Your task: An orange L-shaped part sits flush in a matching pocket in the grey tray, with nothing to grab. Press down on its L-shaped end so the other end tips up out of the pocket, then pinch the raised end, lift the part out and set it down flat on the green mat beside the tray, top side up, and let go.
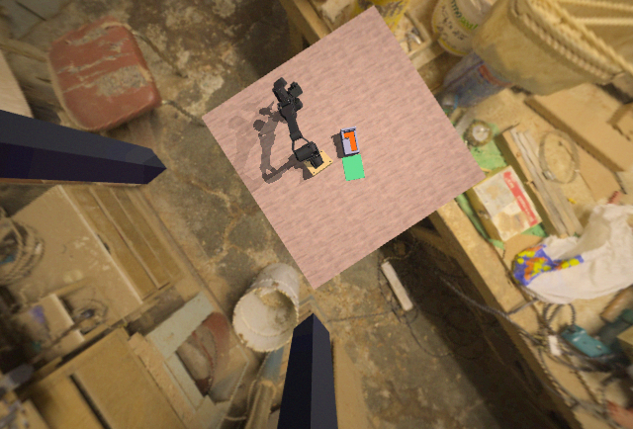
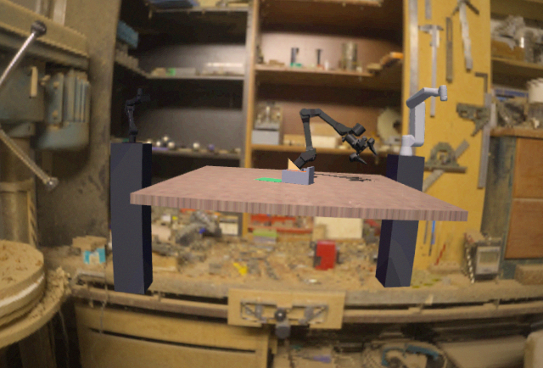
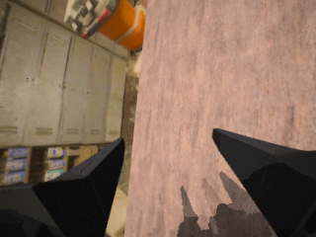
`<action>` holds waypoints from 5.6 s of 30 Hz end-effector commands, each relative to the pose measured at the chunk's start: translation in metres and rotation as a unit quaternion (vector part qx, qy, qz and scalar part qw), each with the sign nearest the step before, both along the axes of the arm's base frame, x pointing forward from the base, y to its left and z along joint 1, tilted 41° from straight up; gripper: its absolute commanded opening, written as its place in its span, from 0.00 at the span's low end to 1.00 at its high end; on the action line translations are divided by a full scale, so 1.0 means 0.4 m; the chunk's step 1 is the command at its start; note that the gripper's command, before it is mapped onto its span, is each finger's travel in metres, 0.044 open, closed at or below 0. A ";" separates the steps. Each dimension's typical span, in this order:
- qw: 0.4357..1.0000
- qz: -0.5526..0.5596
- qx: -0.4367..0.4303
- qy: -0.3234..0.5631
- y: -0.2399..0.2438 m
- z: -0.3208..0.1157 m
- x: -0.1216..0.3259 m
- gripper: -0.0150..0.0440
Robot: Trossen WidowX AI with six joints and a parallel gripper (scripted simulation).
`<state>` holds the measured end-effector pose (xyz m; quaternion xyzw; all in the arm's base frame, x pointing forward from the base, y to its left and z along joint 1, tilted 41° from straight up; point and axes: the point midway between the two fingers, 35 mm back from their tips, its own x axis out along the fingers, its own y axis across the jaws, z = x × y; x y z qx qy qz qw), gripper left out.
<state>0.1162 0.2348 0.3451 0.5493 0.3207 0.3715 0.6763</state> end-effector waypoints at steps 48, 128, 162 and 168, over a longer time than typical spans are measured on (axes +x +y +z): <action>0.881 0.070 -0.281 0.374 -0.719 -0.571 0.378 0.56; 0.881 0.070 -0.281 0.374 -0.730 -0.557 0.375 0.56; 0.891 0.100 -0.306 0.320 -0.736 -0.574 0.373 0.73; 0.891 0.203 -0.386 0.123 -0.781 -0.609 0.356 0.73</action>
